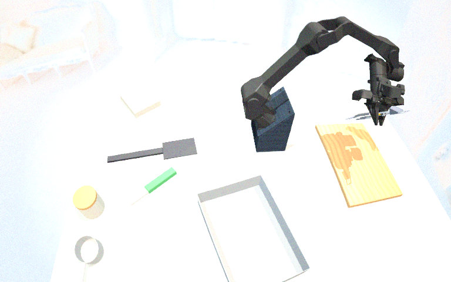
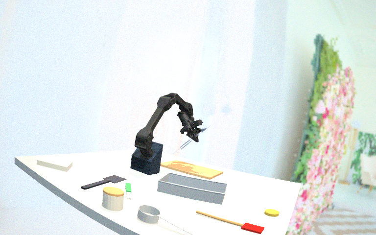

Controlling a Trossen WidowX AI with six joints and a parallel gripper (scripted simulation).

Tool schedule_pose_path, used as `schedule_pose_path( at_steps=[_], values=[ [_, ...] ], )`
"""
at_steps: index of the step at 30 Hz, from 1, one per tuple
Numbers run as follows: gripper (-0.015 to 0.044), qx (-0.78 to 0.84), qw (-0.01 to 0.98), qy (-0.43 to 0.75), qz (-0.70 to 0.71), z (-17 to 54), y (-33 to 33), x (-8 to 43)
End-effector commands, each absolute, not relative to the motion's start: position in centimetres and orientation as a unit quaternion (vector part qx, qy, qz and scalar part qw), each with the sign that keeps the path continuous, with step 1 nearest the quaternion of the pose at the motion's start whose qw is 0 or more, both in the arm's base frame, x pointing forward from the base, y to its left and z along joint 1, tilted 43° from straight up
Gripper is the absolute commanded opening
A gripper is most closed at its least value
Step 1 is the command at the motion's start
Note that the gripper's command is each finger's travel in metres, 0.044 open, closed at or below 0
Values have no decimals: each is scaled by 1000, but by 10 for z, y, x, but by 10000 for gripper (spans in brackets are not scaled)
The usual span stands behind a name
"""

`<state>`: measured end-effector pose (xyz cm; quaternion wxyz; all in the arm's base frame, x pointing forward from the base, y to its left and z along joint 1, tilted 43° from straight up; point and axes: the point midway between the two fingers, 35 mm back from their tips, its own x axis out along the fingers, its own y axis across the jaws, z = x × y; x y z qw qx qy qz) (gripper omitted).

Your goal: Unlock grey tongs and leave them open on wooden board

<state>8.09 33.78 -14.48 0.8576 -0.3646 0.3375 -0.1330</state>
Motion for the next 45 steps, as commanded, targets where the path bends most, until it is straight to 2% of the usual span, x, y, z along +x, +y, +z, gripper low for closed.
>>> schedule_pose_path(
  at_steps=[1,18,45],
  values=[
    [-150,-356,828,402,-160,-151,334,85],
    [-150,-279,671,652,-217,-168,330,93],
    [-150,-277,670,654,-217,-188,317,96]
  ],
)
